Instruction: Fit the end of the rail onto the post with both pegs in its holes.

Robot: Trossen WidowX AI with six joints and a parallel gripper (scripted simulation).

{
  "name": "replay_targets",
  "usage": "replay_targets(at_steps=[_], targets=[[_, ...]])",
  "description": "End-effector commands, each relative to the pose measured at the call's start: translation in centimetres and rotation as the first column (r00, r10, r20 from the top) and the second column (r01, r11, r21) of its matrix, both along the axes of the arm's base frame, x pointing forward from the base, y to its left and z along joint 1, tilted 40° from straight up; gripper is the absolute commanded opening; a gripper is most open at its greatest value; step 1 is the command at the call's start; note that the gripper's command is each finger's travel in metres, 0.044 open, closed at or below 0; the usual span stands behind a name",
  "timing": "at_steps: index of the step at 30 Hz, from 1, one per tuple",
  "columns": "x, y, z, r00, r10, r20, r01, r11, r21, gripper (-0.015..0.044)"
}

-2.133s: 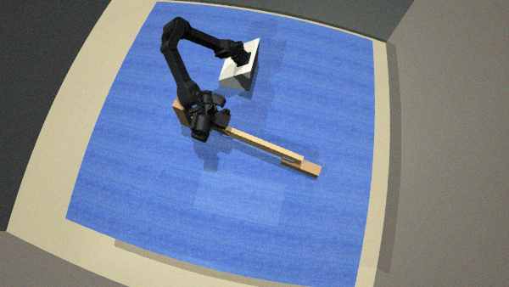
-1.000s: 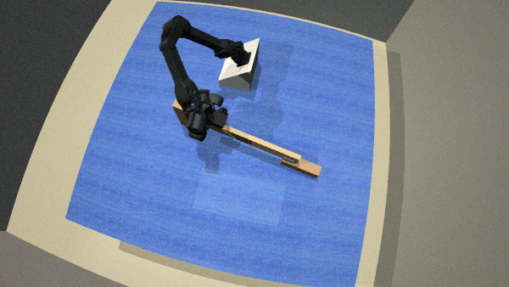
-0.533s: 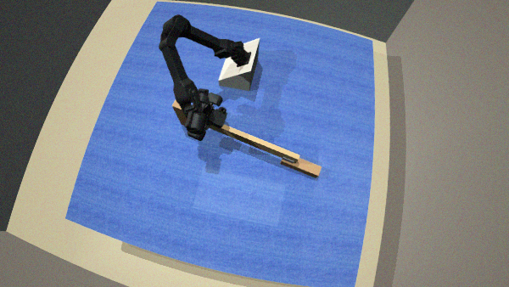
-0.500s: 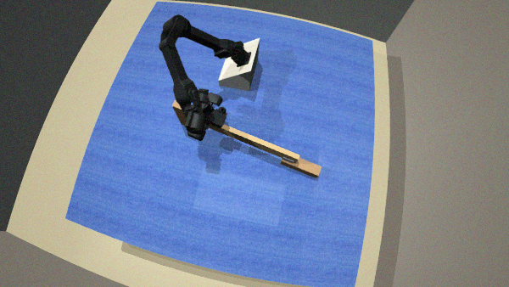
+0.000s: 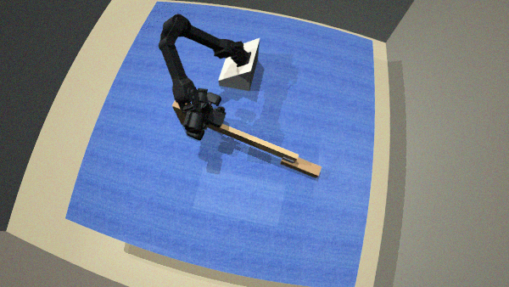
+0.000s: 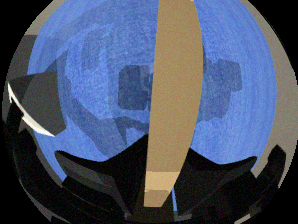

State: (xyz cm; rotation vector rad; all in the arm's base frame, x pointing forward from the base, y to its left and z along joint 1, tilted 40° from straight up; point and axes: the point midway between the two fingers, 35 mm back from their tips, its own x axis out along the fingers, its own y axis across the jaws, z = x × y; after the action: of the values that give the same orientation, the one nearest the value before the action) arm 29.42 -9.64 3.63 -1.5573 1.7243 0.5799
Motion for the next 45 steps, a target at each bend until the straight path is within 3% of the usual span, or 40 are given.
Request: replay_targets(at_steps=[1,31,45], targets=[[0.01,-0.06,0.30,1.000,0.004,0.003,-0.004,1.000,-0.001,0.0000],[-0.21,-0.78,0.90,1.000,0.004,0.003,-0.004,1.000,-0.001,0.0000],[-0.21,-0.74,0.63,1.000,0.000,0.001,0.000,1.000,0.000,0.0368]])
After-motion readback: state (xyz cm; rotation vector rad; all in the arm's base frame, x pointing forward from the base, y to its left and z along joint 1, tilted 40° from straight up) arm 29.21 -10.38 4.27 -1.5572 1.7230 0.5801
